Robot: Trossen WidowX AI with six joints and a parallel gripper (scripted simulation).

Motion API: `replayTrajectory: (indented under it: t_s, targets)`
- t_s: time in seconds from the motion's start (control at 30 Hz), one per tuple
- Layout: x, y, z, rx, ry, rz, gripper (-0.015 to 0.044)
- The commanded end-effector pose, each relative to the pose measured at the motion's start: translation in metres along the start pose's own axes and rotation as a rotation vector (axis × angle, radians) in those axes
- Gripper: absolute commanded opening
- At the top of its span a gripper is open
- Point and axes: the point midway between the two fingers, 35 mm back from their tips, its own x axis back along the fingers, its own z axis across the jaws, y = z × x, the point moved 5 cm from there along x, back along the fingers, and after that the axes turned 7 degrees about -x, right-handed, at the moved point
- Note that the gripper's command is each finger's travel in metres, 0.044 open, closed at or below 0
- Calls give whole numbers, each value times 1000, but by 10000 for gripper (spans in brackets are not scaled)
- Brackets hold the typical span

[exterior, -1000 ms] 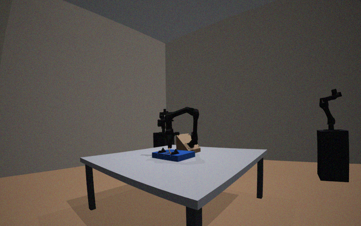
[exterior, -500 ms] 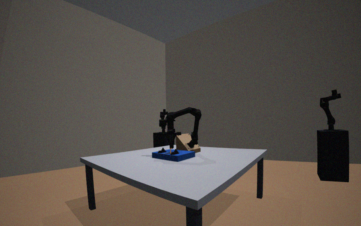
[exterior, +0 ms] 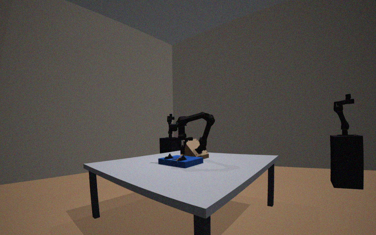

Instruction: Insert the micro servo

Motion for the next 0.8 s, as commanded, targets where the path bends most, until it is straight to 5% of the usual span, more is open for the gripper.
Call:
replayTrajectory:
  t_s: [0.0,0.47,0.77]
  targets:
    - [2,2,3,-77,-5,-6,0]
    - [2,2,3,-545,-4,-8,0]
    - [2,4,2,-567,-4,-8,0]
